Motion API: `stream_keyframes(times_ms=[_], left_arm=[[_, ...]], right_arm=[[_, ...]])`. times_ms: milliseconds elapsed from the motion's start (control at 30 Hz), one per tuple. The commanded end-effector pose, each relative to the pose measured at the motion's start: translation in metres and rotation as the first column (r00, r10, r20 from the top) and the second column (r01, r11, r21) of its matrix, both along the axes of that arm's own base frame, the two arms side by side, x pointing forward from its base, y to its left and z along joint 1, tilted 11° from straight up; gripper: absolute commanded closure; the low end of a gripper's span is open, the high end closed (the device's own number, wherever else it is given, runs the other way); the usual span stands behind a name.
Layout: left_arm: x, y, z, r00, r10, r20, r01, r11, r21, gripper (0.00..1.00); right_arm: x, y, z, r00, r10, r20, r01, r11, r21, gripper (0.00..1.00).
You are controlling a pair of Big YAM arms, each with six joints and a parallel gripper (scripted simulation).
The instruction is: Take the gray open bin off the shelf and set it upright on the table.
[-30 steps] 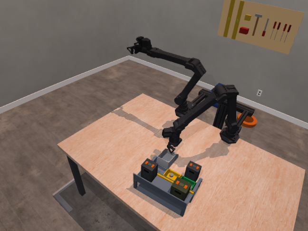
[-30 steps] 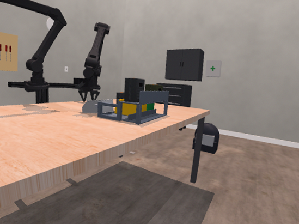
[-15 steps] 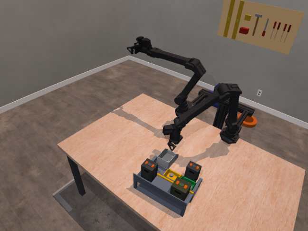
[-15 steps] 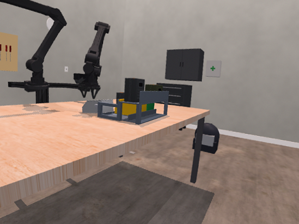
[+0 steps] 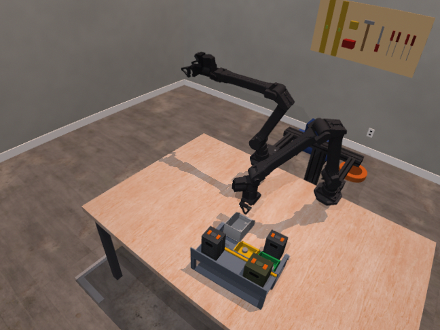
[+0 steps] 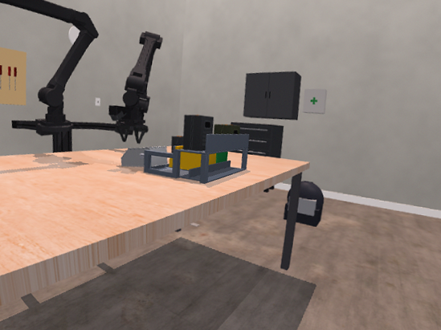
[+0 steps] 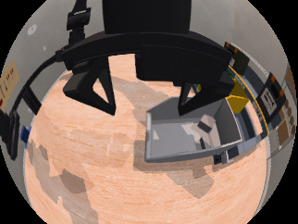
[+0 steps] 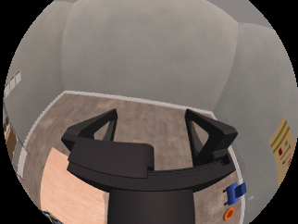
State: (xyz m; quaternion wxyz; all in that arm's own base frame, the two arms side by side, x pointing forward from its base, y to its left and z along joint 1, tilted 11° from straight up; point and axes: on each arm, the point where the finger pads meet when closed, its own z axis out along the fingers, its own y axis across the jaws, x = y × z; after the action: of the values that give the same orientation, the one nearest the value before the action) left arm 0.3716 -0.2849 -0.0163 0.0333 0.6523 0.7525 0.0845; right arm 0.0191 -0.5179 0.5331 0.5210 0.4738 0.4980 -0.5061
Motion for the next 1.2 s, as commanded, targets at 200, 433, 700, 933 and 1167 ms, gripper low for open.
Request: stream_keyframes(times_ms=[200,433,700,933,1167], left_arm=[[0.016,-0.0212,0.0303,0.998,0.006,0.055,-0.003,0.999,-0.045,0.1],[0.017,-0.0218,0.0316,0.998,0.007,0.057,-0.004,0.999,-0.047,0.1],[0.018,-0.0223,0.0326,0.998,0.007,0.059,-0.004,0.999,-0.048,0.1],[0.0187,-0.0227,0.0327,0.998,0.007,0.062,-0.004,0.999,-0.05,1.0],[0.0189,-0.0226,0.0325,0.998,0.008,0.062,-0.005,0.999,-0.051,1.0]], right_arm=[[-0.0069,0.0066,0.0107,1.0,-0.014,0.012,0.014,0.999,-0.03,0.0],[-0.0069,0.0066,0.0107,1.0,-0.014,0.012,0.014,0.999,-0.03,0.0],[-0.0069,0.0066,0.0107,1.0,-0.014,0.012,0.014,0.999,-0.03,0.0],[-0.0069,0.0066,0.0107,1.0,-0.014,0.012,0.014,0.999,-0.03,0.0],[-0.0069,0.0066,0.0107,1.0,-0.014,0.012,0.014,0.999,-0.03,0.0]])
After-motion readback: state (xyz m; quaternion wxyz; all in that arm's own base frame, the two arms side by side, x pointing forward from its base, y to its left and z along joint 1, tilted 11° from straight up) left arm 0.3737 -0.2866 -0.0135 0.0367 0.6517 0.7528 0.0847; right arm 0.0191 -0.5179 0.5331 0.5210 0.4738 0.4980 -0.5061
